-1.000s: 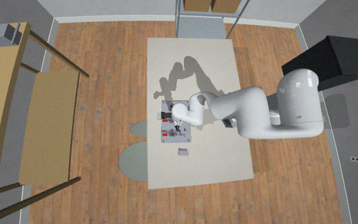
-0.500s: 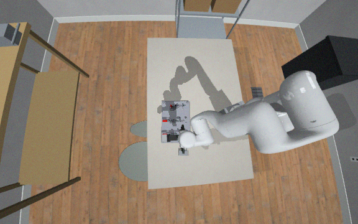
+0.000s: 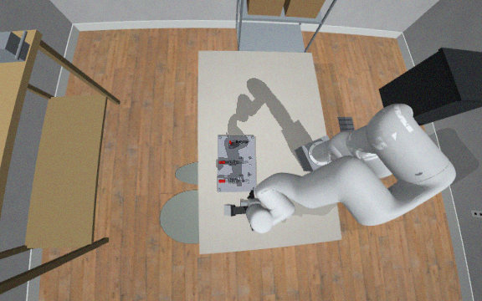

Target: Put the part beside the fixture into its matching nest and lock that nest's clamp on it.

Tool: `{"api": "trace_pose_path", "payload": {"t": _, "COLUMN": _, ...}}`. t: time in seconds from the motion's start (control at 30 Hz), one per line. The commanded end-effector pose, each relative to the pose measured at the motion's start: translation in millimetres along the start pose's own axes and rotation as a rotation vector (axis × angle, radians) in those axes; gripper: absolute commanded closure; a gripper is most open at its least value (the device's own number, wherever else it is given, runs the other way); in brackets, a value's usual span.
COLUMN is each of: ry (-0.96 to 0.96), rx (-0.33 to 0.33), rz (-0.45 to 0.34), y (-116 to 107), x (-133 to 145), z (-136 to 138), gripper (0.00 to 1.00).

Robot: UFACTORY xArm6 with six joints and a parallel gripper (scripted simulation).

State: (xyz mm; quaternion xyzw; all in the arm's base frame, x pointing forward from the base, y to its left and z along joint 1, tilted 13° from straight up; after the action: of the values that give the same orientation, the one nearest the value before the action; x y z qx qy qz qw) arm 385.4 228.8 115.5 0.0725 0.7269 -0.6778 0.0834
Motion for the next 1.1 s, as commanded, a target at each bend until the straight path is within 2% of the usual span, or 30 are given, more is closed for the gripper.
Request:
{"api": "trace_pose_path", "payload": {"t": 0.0, "ry": 0.0, "rx": 0.001, "rz": 0.004, "y": -1.0, "x": 0.0, "z": -11.8, "gripper": 0.0}}
{"api": "trace_pose_path", "payload": {"t": 0.73, "ry": 0.001, "rx": 0.001, "rz": 0.004, "y": -1.0, "x": 1.0, "z": -17.4, "gripper": 0.0}}
{"api": "trace_pose_path", "payload": {"t": 1.07, "ry": 0.059, "rx": 0.001, "rz": 0.004, "y": -1.0, "x": 1.0, "z": -17.4, "gripper": 0.0}}
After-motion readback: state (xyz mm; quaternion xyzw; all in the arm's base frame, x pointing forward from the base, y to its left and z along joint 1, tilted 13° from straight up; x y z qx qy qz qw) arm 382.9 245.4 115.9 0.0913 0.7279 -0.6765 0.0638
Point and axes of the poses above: the point where the finger pads meet when closed, its own y axis out along the fingers, its own z axis across the jaws, x = y × z, the point moved 1 cm from there along -y, back along the fingers, and after that the axes turned 5 degrees about -y, right-handed, at the moved point
